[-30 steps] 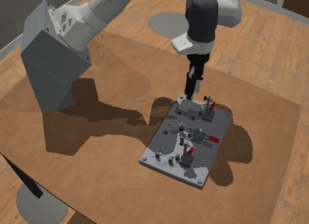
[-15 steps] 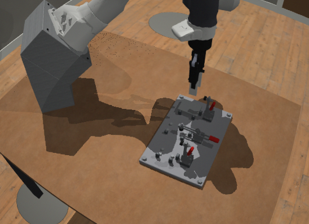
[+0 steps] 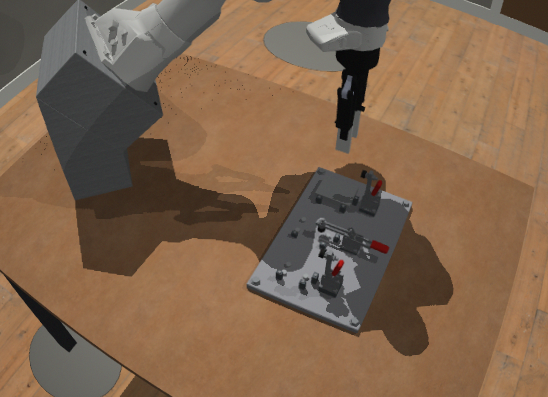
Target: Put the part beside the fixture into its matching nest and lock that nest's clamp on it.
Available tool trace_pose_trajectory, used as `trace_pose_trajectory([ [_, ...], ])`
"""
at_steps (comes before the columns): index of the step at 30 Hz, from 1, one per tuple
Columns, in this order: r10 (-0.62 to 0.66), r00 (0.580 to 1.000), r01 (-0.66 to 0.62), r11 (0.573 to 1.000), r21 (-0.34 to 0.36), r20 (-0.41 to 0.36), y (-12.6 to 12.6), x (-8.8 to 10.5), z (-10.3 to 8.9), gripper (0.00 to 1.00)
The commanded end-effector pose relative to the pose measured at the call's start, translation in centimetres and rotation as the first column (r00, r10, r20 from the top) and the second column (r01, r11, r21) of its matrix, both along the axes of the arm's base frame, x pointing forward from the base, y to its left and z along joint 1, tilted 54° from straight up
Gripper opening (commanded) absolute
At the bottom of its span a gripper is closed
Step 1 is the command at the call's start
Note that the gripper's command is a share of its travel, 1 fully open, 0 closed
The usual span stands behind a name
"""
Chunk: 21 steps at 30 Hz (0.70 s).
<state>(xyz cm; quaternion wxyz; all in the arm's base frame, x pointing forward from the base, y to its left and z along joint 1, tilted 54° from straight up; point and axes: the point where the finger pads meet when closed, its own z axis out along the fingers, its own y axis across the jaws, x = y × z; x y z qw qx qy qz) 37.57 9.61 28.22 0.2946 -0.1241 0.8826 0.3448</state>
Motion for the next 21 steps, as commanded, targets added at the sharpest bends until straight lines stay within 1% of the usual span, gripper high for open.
trace_pose_trajectory([
  [1, -0.005, 0.999, 0.006, 1.000, 0.016, -0.033, 0.3, -0.2, 0.1, 0.28],
  [6, -0.005, 0.999, 0.006, 1.000, 0.016, -0.033, 0.3, 0.7, 0.8, 0.28],
  [14, -0.005, 0.999, 0.006, 1.000, 0.016, -0.033, 0.3, 3.3, 2.7, 0.28],
  [16, -0.005, 0.999, 0.006, 1.000, 0.016, -0.033, 0.3, 3.3, 2.7, 0.28],
  [21, -0.005, 0.999, 0.006, 1.000, 0.016, -0.033, 0.4, 4.9, 3.8, 0.28],
])
